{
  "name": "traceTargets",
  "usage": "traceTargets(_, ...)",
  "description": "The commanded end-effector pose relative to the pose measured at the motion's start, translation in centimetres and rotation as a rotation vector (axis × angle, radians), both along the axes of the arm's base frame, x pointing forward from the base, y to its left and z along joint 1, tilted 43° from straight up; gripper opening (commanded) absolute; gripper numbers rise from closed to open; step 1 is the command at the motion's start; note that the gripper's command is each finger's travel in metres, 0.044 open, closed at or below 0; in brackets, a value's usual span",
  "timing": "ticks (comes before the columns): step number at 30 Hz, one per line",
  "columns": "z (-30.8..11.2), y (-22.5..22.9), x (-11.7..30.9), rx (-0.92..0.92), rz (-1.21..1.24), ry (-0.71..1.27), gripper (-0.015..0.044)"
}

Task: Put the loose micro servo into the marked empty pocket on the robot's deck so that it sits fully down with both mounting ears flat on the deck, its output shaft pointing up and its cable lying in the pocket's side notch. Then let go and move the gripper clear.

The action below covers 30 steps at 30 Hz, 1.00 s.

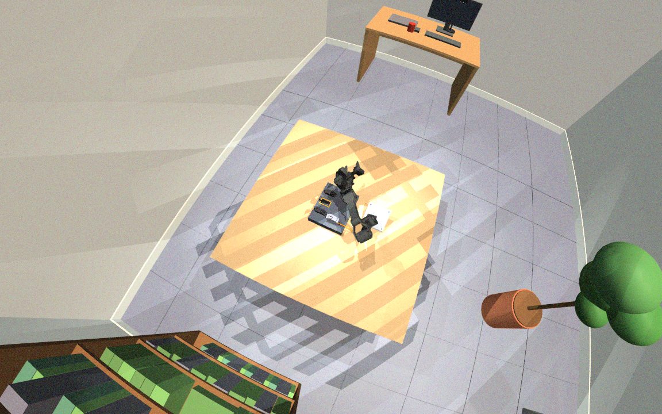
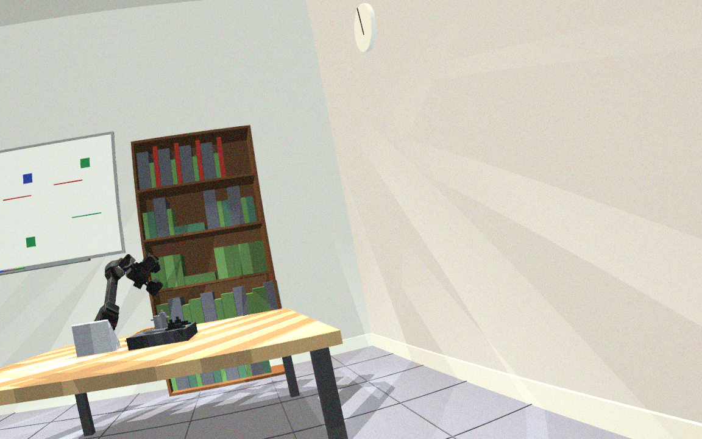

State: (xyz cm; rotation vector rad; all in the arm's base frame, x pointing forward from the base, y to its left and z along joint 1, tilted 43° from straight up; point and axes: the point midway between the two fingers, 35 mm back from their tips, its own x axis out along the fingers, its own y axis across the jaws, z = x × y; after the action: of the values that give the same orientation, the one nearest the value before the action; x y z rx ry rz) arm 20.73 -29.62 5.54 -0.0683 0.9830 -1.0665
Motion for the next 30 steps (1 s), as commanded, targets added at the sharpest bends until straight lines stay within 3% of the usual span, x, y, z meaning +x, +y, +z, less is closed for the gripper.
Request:
traceTargets(1, -0.1, 0.7, 0.7, 0.057, -0.027, -0.071, 0.0440)
traceTargets(30, -1.3, 6.5, 3.2, 0.497, -0.332, -0.409, 0.0440)
